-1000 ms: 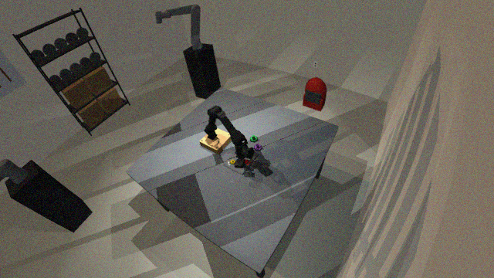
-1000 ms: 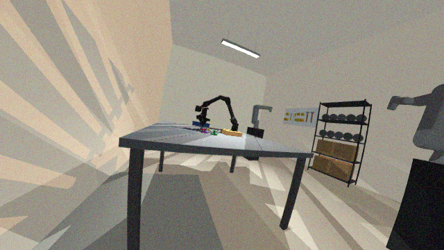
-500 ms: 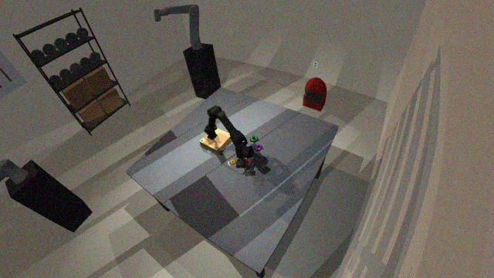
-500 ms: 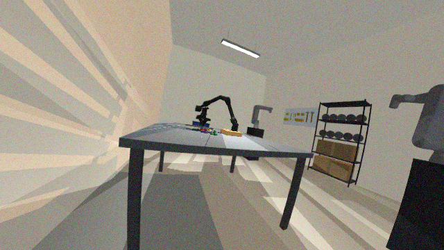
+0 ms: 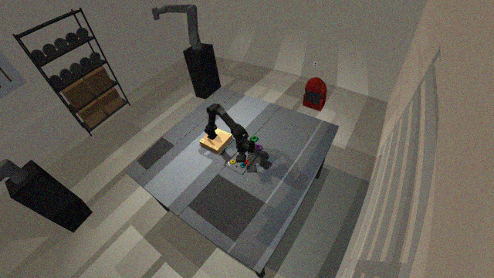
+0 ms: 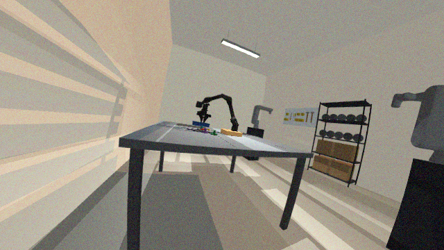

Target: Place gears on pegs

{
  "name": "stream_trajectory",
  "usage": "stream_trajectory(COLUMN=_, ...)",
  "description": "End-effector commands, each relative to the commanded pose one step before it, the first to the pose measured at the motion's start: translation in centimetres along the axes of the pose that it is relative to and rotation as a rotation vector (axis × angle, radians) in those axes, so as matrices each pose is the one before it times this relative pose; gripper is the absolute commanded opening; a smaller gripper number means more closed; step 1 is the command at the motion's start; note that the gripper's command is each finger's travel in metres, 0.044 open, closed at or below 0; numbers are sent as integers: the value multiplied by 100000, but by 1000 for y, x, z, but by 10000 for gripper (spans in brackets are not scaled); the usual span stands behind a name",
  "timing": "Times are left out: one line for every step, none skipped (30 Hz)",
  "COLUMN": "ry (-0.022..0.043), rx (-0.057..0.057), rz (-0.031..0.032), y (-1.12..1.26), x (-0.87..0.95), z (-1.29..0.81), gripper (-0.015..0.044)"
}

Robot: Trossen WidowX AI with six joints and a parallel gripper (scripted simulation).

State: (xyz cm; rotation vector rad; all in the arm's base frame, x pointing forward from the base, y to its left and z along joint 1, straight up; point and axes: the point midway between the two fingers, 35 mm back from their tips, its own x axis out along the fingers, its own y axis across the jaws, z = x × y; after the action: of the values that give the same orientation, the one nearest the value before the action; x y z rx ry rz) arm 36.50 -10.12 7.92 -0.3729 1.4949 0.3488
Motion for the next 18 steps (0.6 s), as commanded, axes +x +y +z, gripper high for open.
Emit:
stream_trajectory(ry=835, rx=5680, rz=1517, y=5892, x=339, z=2839, gripper=298)
stream_trajectory(ry=-10, rx=2293, rz=142, y=1504, x=5, z=479, gripper=324)
stream_trajectory(ry=-1, rx=1959, rz=121, y=1300, x=6, z=323, gripper=350)
stream_trajectory(ry=-54, rx=1683, rz=-497, y=1409, x=-20, z=260, gripper=376)
stream_trajectory(ry=-111, rx=1708, rz=-497, y=1430, x=-27, z=178, gripper=402)
stream_trajectory(ry=-145, rx=1726, rz=-391, y=1396, x=-28, z=97, gripper=429)
stream_trajectory(ry=-138, rx=1771, rz=-207, y=1345, x=-24, z=26, gripper=440)
stream_trajectory(ry=-127, rx=1735, rz=-105, y=1269, x=-21, z=-41, gripper=440)
stream_trajectory(ry=-53, rx=1779, rz=112, y=1196, x=-11, z=-89, gripper=440)
stream_trajectory(ry=86, rx=1915, rz=399, y=1152, x=4, z=-126, gripper=440)
stream_trajectory(ry=124, rx=1893, rz=404, y=1117, x=9, z=-181, gripper=440)
stream_trajectory(ry=150, rx=1857, rz=389, y=1097, x=12, z=-220, gripper=440)
stream_trajectory(ry=176, rx=1844, rz=373, y=1073, x=15, z=-273, gripper=440)
stream_trajectory(ry=200, rx=1834, rz=357, y=1047, x=19, z=-325, gripper=440)
stream_trajectory(ry=225, rx=1833, rz=340, y=1025, x=22, z=-376, gripper=440)
stream_trajectory(ry=247, rx=1822, rz=320, y=994, x=25, z=-423, gripper=440)
stream_trajectory(ry=176, rx=1211, rz=202, y=645, x=19, z=-310, gripper=440)
stream_trajectory(ry=69, rx=459, rz=74, y=241, x=8, z=-124, gripper=440)
